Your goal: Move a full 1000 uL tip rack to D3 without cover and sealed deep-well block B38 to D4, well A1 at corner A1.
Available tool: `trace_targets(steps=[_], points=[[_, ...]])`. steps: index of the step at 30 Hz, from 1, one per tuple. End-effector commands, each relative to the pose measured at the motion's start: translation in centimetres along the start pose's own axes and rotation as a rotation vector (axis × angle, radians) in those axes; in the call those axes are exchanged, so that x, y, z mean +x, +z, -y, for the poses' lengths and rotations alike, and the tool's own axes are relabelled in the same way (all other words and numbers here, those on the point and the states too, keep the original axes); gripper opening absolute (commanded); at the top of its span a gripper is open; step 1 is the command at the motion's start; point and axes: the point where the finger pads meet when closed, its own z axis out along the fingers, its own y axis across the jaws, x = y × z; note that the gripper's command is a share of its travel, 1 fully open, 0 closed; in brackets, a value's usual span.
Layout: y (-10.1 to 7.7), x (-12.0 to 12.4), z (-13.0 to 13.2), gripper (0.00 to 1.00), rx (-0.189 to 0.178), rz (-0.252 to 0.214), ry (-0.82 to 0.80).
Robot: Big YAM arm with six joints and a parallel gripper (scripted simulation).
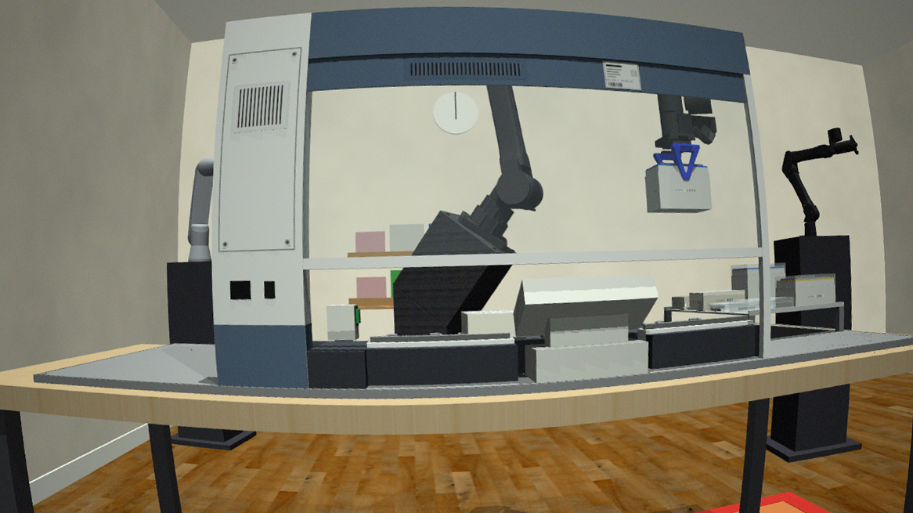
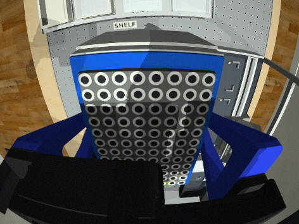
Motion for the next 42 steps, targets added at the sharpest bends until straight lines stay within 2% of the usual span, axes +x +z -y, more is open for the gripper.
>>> trace_targets(steps=[1,5,7,8,10,13,22,42], points=[[-2.1,-1.9,2.7,0.00,0.041,0.044,-0.053],[-2.1,-1.6,4.4,0.00,0.038,0.035,-0.054],[-2.1,-1.6,4.4,0.00,0.038,0.035,-0.054],[-1.0,-0.2,2.8,0.00,0.011,0.021,-0.069],[-1.3,-0.4,2.8,0.00,0.017,0.027,-0.070],[-1.6,-0.9,3.6,0.00,0.028,0.032,0.019],[-1.6,-0.9,3.7,0.00,0.027,0.034,0.200],[-1.6,-0.9,3.7,0.00,0.023,0.038,0.520]])
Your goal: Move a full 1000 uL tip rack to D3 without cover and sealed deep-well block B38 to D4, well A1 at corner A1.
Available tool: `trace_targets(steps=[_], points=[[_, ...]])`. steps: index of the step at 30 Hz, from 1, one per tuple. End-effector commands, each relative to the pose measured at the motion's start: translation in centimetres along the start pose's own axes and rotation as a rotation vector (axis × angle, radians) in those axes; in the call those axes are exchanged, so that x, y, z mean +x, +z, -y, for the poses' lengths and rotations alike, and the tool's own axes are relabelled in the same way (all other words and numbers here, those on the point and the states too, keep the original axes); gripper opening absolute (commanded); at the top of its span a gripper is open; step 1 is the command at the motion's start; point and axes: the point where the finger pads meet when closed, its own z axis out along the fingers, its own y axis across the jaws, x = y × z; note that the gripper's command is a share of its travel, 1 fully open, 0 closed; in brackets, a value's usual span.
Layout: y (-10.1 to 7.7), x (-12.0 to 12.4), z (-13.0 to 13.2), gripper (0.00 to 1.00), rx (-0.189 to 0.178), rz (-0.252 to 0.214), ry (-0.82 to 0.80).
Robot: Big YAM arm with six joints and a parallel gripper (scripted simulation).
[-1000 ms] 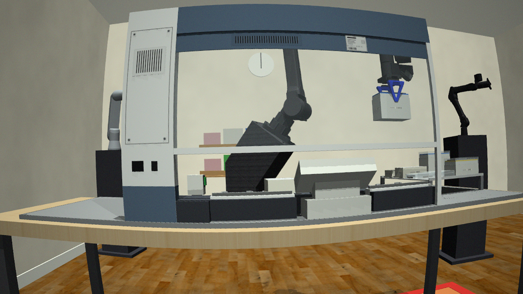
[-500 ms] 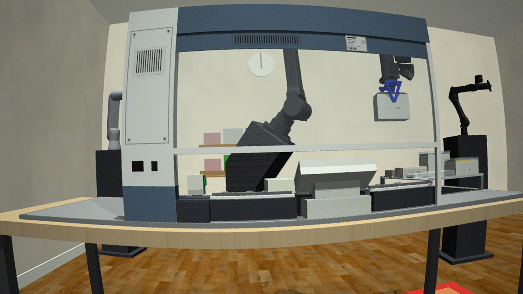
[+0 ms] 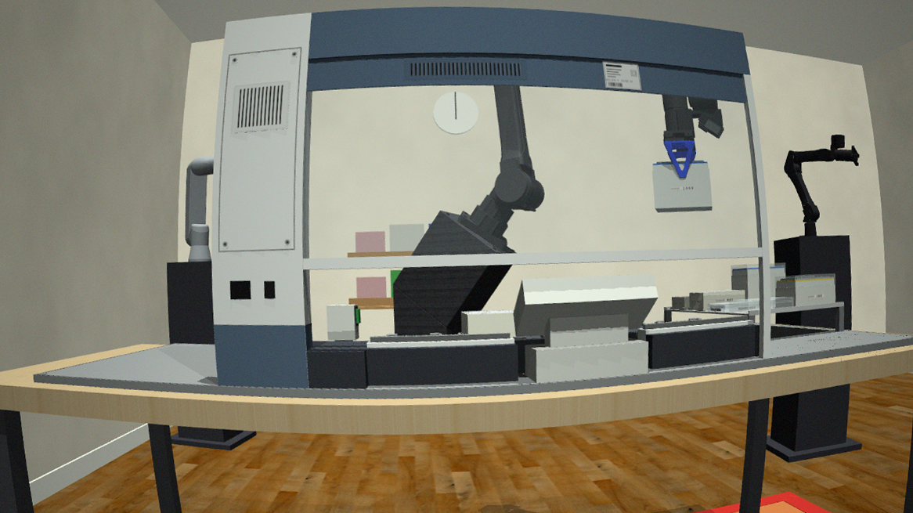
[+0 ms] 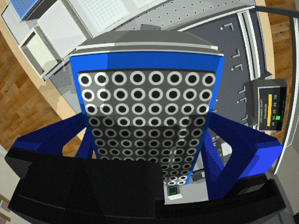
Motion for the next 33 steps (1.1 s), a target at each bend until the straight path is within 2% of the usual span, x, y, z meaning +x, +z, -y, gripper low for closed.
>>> trace_targets(steps=[1,12,16,31,33], points=[[-1.63,-1.09,0.03,0.00,0.005,0.042,0.088],[-1.63,-1.09,0.05,0.00,0.001,0.043,0.308],[-1.63,-1.09,0.03,0.00,0.001,0.043,0.311],[-1.62,-1.08,0.07,0.00,-0.004,0.043,0.611],[-1.62,-1.08,0.07,0.00,-0.004,0.043,0.611]])
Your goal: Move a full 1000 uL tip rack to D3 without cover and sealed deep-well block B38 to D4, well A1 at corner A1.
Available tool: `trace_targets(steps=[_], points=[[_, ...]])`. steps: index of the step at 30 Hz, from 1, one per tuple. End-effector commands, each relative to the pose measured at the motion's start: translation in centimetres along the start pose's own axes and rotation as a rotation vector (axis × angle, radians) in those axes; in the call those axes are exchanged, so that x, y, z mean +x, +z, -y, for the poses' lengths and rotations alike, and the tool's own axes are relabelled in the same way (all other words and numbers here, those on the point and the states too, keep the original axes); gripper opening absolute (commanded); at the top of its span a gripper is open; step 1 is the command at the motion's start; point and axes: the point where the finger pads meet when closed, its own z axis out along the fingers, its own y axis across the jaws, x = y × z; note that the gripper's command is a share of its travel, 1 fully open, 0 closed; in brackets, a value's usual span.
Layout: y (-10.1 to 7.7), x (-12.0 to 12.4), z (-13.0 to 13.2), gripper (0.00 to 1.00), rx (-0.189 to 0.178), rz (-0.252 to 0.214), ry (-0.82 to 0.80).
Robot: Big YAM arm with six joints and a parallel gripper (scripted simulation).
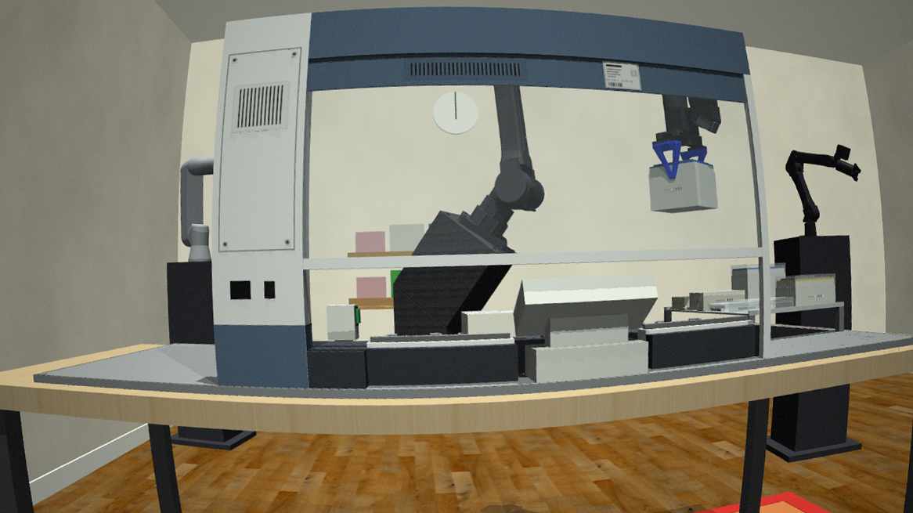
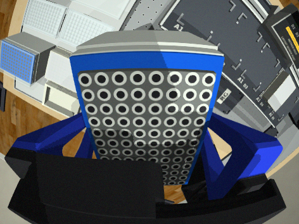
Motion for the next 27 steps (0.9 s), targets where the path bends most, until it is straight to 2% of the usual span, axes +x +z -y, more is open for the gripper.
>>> trace_targets(steps=[1,27], points=[[-1.61,-0.95,-0.52,0.00,-0.016,0.039,0.082],[-1.58,-0.93,-0.47,0.00,-0.023,0.034,0.562]])
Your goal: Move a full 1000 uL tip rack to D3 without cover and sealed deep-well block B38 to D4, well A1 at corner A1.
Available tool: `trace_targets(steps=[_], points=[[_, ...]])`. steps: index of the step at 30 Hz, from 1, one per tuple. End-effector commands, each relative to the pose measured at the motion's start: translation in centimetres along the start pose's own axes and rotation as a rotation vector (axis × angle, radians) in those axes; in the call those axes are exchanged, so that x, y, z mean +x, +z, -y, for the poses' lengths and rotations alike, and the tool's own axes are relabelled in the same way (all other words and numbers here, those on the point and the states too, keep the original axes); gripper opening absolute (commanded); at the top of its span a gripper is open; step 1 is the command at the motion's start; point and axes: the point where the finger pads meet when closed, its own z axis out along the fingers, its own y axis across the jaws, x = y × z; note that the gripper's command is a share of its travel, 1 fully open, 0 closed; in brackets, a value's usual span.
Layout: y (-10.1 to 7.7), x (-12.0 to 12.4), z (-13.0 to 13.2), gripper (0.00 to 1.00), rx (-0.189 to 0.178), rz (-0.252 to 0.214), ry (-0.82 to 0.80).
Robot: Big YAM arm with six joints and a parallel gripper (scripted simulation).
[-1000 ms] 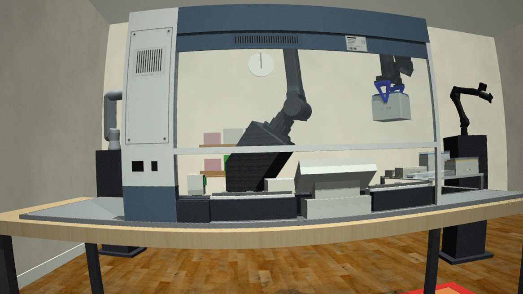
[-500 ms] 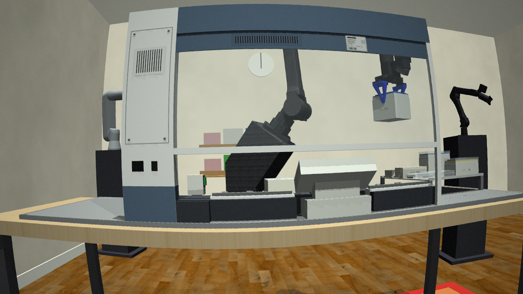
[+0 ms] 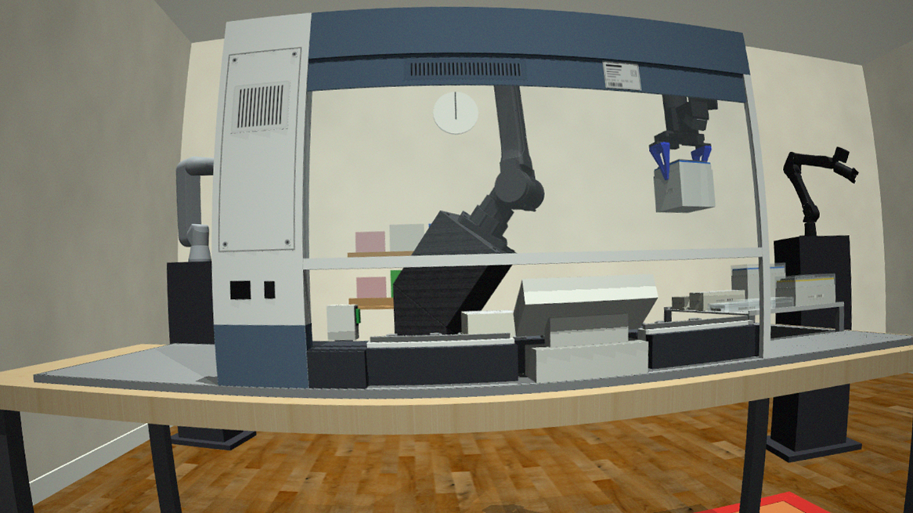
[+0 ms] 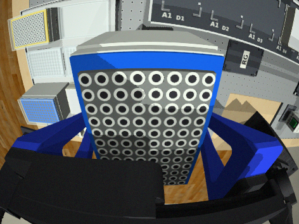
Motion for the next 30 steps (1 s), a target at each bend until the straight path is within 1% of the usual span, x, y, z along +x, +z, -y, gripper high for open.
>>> trace_targets(steps=[1,4,14,15,16,22,24,25,28,30], points=[[-1.6,-0.6,-0.8,0.00,-0.030,0.027,0.093],[-1.7,-0.7,-1.0,0.00,-0.035,0.030,0.081],[-1.7,-0.7,-1.0,0.00,-0.035,0.030,0.081],[-1.3,-0.2,0.5,0.00,-0.023,0.026,0.102],[-1.3,-0.2,1.0,0.00,-0.023,0.027,0.080],[-1.1,0.3,4.2,0.00,-0.012,0.020,0.080],[-1.1,0.3,4.2,0.00,-0.012,0.020,0.080],[-1.1,0.1,4.4,0.00,-0.023,0.031,0.077],[-1.0,0.5,6.1,0.00,-0.011,0.020,0.080],[-1.0,0.7,7.1,0.00,-0.010,0.020,0.080]])
